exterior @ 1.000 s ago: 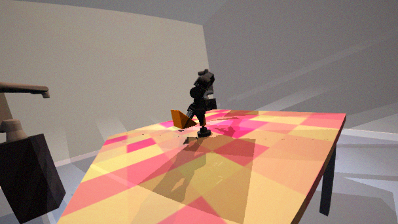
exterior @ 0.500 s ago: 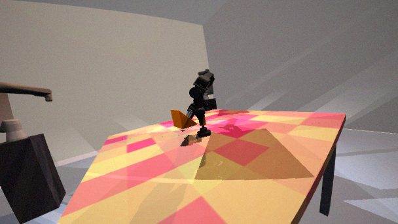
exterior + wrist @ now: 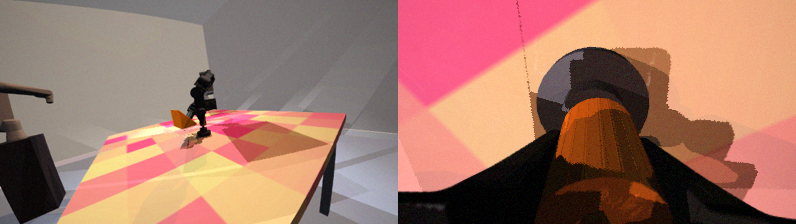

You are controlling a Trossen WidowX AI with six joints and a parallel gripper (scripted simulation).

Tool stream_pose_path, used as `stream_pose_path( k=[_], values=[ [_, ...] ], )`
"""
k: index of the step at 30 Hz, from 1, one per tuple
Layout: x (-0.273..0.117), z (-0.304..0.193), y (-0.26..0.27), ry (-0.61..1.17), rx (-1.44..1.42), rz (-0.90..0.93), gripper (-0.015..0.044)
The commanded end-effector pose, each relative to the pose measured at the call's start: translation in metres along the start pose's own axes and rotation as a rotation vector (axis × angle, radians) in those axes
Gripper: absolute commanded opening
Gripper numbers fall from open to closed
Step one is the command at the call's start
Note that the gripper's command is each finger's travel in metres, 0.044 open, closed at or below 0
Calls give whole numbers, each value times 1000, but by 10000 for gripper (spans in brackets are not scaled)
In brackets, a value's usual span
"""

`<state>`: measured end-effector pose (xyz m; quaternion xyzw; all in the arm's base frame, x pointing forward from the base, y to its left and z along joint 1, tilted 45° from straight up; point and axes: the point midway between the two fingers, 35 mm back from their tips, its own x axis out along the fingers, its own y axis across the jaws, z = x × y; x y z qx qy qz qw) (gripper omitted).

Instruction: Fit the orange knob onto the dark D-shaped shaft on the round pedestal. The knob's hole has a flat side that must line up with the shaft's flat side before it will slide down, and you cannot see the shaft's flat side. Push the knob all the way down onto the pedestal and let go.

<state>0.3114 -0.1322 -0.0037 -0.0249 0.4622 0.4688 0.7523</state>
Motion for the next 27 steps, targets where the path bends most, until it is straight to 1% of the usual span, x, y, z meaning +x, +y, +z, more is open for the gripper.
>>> stream_pose_path(
  k=[1,27],
  values=[
    [0,-1,0,-2,3,1,0],
    [4,-4,5,-2,-3,1,0]
  ],
)
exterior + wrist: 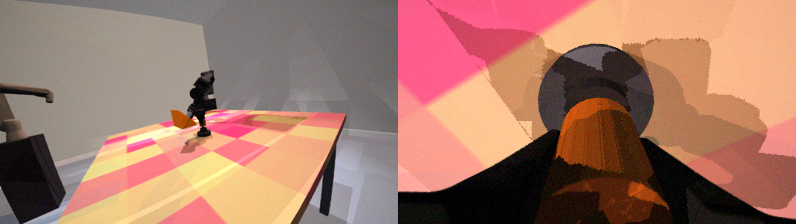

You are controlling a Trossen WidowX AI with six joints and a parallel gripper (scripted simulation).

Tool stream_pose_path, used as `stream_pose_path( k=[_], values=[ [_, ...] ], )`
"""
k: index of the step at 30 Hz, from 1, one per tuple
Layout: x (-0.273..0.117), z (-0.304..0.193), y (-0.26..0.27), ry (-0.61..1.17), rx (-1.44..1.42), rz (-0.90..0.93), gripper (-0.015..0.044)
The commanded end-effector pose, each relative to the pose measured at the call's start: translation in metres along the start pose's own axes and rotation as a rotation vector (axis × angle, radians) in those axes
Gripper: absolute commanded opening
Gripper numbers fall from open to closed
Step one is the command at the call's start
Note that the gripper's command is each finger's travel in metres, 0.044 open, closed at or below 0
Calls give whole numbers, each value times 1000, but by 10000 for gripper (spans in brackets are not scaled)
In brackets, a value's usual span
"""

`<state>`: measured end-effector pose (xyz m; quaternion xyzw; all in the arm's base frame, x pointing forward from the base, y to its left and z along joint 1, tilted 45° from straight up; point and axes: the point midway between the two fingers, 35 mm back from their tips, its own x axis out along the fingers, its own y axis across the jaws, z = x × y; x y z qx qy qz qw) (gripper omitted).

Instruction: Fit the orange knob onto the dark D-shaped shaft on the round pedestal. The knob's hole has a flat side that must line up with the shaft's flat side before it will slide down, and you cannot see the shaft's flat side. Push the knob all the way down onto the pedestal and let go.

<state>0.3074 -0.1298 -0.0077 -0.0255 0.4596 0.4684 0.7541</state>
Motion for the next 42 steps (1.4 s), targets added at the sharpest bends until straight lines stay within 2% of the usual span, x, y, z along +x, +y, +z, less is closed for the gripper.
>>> stream_pose_path(
  k=[1,19,42],
  values=[
    [0,0,2,3,-8,4,0],
    [12,-1,1,3,71,4,0],
    [13,0,0,1,-50,-3,0]
  ],
)
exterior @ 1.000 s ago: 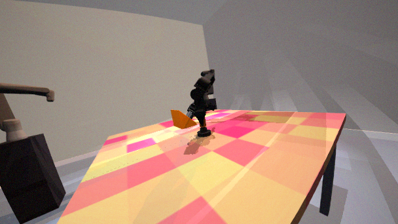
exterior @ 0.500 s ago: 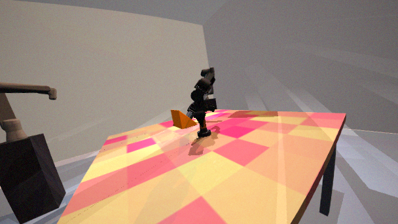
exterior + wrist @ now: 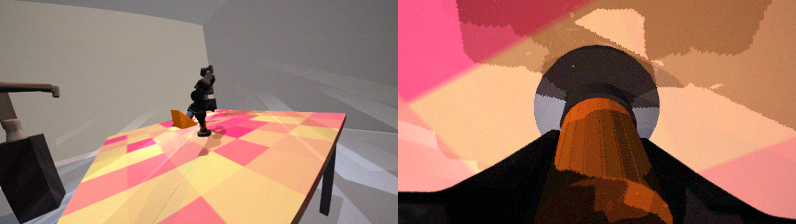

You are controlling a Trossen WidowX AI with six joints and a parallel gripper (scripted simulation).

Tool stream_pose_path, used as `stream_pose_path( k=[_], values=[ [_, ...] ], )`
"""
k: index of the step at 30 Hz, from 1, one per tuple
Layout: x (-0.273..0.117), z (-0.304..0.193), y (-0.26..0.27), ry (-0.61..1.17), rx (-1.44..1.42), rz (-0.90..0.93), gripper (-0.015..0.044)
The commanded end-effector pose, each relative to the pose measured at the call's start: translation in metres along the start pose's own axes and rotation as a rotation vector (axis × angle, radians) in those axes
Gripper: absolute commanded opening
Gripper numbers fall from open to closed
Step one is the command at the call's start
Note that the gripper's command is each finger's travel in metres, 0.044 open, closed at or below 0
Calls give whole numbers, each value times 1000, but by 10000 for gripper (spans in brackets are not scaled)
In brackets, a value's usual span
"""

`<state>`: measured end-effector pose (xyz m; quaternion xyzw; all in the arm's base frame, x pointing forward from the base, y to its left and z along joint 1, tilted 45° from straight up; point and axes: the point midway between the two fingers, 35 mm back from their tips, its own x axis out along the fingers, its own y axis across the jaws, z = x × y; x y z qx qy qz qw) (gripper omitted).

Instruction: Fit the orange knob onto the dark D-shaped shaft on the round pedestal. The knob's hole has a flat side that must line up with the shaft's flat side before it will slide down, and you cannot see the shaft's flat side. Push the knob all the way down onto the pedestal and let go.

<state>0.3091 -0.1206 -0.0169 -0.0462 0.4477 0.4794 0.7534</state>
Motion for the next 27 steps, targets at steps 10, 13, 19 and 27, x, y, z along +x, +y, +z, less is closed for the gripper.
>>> stream_pose_path(
  k=[10,13,19,27],
  values=[
    [0,0,0,0,2,0,131],
    [0,0,0,0,2,0,210],
    [0,0,0,0,2,0,368],
    [0,0,0,0,2,0,440]
  ],
)
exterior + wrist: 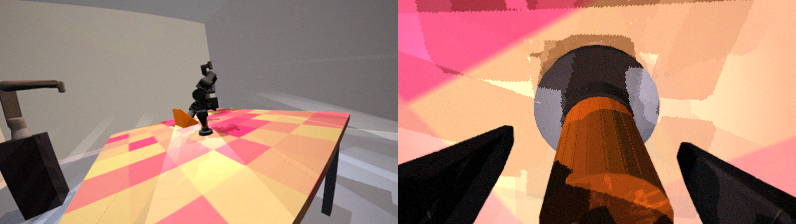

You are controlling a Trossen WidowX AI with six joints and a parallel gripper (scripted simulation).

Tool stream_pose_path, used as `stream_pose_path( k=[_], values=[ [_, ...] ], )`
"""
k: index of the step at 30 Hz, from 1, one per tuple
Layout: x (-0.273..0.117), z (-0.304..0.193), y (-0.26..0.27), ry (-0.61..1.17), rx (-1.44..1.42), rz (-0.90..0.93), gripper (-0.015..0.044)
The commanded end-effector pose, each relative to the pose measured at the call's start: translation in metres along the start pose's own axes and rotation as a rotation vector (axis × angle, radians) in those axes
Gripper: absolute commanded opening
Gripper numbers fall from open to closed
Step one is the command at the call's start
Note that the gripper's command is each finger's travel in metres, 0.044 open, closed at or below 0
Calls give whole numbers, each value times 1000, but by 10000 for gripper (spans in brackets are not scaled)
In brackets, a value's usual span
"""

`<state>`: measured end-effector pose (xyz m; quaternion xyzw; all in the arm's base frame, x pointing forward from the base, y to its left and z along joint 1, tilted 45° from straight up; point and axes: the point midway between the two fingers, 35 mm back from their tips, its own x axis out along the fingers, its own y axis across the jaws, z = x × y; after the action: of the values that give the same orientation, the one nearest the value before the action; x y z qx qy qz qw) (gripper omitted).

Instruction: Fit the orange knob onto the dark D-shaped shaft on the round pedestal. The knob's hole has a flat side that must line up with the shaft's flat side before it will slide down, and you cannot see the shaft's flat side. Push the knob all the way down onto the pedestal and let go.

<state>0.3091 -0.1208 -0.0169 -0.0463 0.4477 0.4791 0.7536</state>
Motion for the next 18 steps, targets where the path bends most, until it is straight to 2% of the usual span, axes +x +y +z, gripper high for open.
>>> stream_pose_path(
  k=[1,3,10,18],
  values=[
    [0,0,0,0,2,0,440],
    [-9,0,-2,1,2,0,440],
    [-93,0,-1,3,1,-1,440],
    [-96,1,-4,3,1,-1,440]
  ],
)
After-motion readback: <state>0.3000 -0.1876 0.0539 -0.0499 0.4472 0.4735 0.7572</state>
